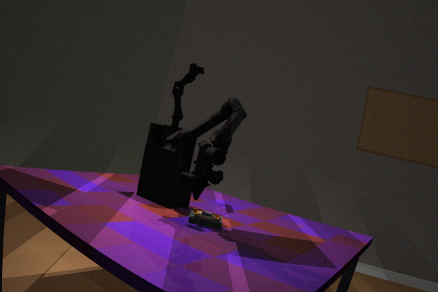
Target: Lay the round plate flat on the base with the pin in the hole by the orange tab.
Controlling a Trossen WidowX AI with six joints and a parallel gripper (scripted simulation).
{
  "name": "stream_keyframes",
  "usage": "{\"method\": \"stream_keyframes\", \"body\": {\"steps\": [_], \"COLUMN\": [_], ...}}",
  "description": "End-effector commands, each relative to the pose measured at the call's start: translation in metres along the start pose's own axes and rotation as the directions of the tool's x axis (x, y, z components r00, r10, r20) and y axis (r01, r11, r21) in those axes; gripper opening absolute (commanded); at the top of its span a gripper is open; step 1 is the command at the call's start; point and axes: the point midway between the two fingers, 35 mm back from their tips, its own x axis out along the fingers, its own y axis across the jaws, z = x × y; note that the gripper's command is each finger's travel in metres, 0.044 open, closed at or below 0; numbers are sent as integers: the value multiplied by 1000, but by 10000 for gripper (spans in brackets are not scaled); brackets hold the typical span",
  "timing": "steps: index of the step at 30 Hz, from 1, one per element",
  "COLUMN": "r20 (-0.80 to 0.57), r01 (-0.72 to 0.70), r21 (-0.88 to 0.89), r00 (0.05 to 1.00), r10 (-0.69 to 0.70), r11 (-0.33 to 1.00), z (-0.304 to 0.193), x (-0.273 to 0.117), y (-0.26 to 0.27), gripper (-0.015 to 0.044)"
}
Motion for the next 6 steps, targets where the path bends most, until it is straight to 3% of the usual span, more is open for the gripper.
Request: {"method": "stream_keyframes", "body": {"steps": [1,6], "r20": [2,2], "r01": [-1,-1], "r21": [5,5], "r00": [1000,1000], "r10": [1,1], "r11": [1000,1000], "z": [0,0], "x": [0,0], "y": [0,0], "gripper": [0,0]}}
